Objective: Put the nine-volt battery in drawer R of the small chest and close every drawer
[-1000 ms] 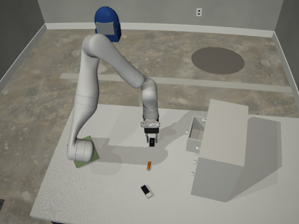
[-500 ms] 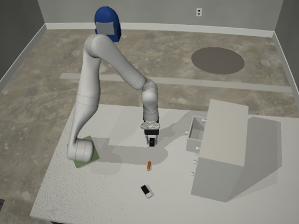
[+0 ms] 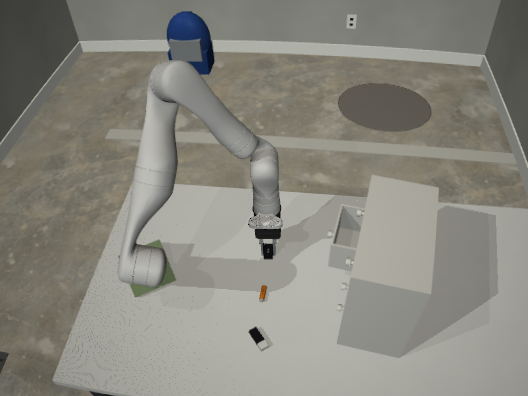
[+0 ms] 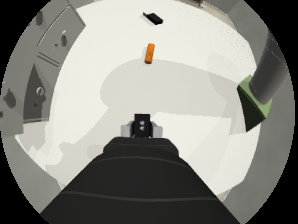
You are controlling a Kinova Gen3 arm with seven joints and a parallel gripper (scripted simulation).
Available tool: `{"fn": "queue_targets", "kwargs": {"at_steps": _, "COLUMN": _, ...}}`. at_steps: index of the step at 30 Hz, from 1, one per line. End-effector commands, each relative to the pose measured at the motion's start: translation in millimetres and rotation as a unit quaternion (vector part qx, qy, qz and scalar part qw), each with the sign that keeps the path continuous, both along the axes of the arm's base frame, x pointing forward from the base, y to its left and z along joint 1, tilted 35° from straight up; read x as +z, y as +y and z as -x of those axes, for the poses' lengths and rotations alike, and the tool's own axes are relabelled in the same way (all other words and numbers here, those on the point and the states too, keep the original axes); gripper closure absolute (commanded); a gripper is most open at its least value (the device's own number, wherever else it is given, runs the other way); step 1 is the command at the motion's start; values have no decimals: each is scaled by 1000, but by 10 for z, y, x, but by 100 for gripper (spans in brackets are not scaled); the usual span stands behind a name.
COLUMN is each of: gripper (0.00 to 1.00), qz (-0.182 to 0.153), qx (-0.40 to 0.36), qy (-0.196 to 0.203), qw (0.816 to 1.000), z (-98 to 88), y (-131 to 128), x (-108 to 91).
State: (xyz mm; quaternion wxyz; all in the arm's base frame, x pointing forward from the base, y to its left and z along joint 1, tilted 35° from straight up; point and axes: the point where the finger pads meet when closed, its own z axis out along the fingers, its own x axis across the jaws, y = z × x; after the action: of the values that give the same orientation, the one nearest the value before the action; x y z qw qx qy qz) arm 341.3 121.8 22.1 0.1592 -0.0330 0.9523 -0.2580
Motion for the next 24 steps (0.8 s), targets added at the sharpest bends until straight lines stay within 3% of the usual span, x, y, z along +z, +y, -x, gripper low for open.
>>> {"fn": "queue_targets", "kwargs": {"at_steps": 1, "gripper": 49, "qz": -1, "qx": 0, "qy": 0, "qw": 1000, "z": -1, "y": 6, "x": 3}}
{"fn": "queue_targets", "kwargs": {"at_steps": 24, "gripper": 49, "qz": -1, "qx": 0, "qy": 0, "qw": 1000, "z": 9, "y": 21, "x": 28}}
